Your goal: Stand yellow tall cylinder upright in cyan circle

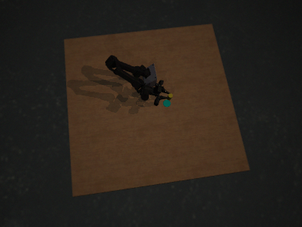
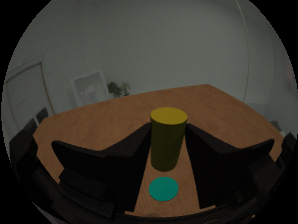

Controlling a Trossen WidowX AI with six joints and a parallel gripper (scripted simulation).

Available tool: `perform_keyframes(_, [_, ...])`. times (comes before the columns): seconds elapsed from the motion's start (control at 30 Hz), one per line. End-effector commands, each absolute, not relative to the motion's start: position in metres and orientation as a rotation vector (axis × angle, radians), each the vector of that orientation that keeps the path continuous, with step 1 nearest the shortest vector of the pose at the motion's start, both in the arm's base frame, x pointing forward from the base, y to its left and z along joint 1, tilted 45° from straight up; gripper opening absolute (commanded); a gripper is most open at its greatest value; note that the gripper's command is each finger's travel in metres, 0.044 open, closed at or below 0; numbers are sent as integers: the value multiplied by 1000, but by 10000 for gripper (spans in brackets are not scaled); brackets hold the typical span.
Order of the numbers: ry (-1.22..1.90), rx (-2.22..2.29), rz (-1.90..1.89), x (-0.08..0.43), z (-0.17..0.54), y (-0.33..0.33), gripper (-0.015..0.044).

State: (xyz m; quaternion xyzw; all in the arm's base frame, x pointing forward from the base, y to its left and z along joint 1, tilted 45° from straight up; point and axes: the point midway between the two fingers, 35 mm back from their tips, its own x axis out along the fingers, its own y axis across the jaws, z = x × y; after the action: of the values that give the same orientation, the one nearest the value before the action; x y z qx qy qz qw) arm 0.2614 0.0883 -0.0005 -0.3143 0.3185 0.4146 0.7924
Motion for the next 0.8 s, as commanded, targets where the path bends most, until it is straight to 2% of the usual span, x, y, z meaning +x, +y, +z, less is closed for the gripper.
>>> perform_keyframes(0.0, [652,-680,898,259,1,88,105])
perform_keyframes(0.77, [571,-698,900,255,7,87,105])
